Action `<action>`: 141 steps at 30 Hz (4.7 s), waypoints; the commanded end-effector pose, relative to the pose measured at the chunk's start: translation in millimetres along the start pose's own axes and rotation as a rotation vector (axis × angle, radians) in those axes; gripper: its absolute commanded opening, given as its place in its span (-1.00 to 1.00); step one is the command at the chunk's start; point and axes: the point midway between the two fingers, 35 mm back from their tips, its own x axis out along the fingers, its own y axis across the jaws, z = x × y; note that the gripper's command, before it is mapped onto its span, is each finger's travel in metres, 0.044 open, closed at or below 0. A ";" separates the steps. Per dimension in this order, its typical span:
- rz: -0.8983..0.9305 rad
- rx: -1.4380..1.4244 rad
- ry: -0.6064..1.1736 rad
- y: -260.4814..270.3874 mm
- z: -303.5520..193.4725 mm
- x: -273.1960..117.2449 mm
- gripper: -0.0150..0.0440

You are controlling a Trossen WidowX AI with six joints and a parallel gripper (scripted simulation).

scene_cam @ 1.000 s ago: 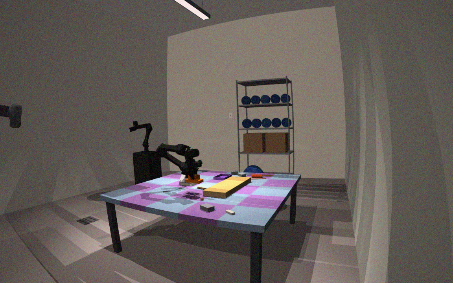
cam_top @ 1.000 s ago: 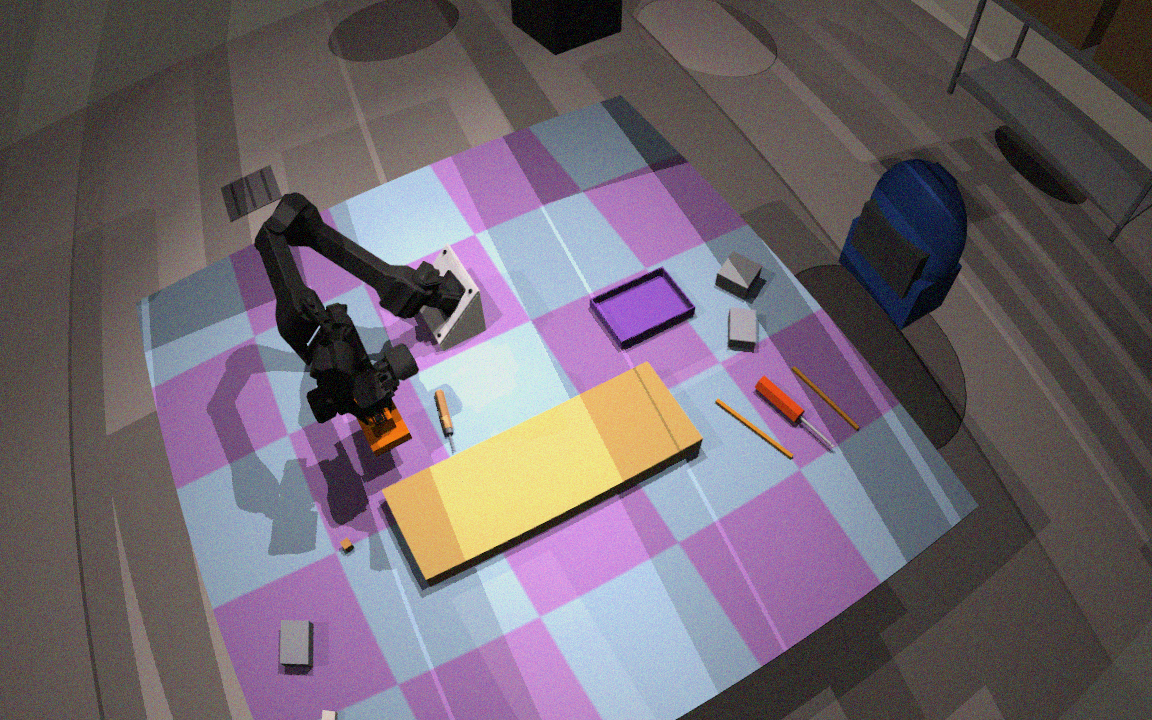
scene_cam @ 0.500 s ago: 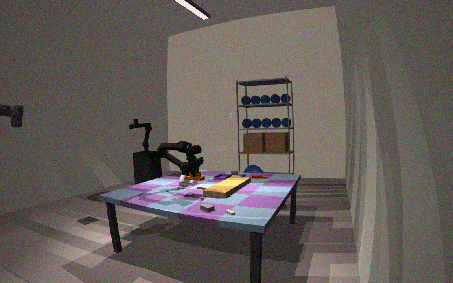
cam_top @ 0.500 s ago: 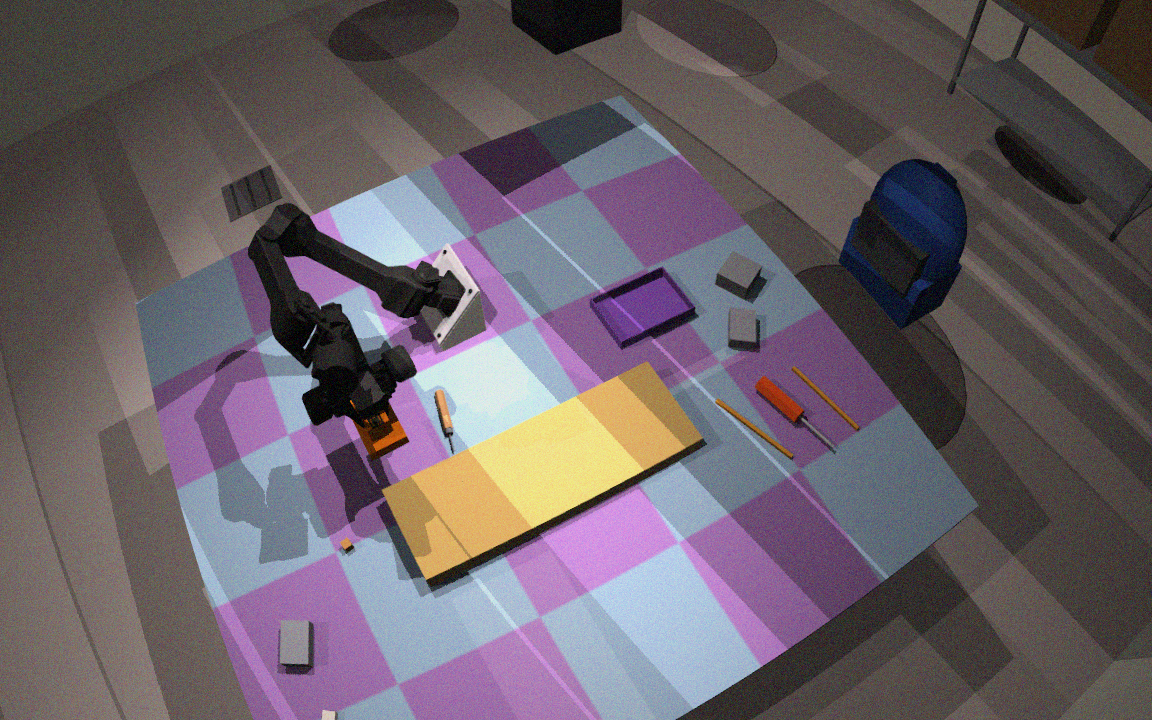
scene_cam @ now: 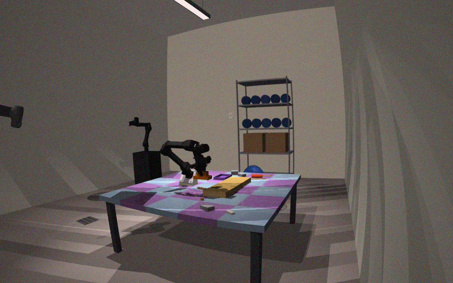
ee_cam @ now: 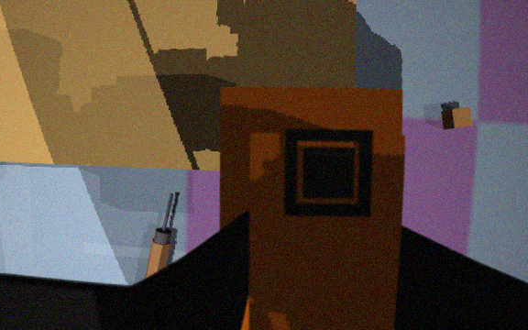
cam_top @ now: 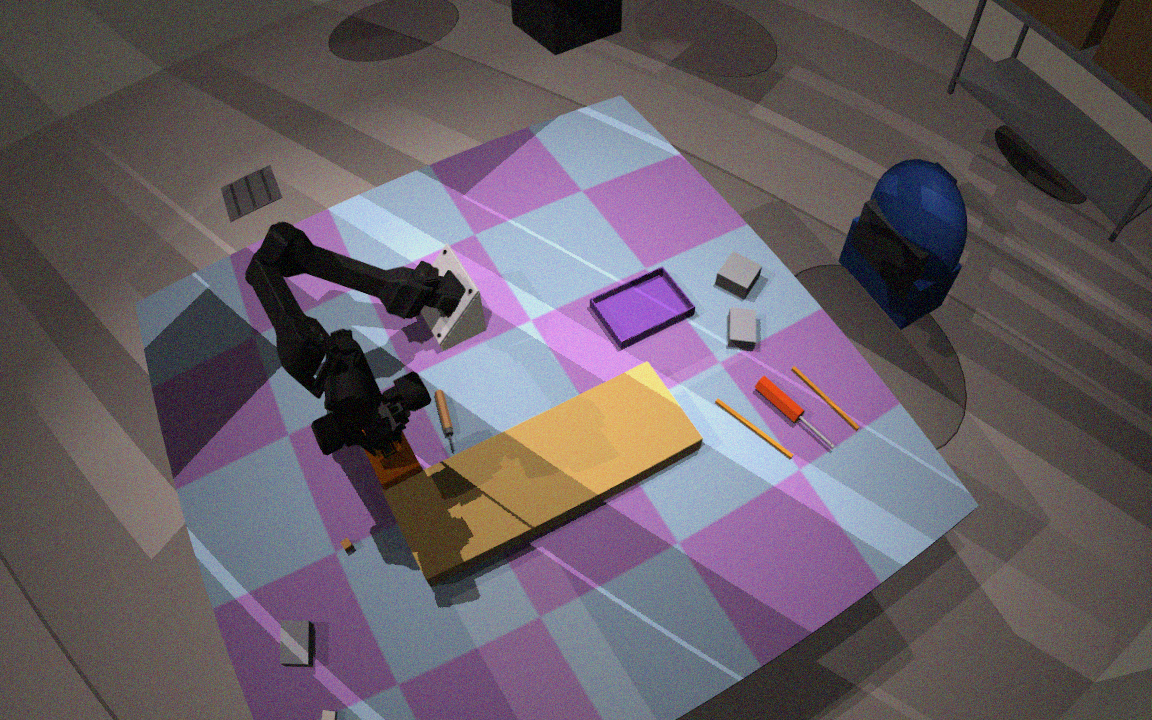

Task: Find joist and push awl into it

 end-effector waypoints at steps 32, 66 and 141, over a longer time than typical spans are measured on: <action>-0.009 0.024 -0.013 18.0 93.3 35.0 -0.49; -0.012 0.025 -0.014 16.3 80.8 80.4 -0.49; -0.009 0.025 -0.014 127.1 77.7 99.9 -0.49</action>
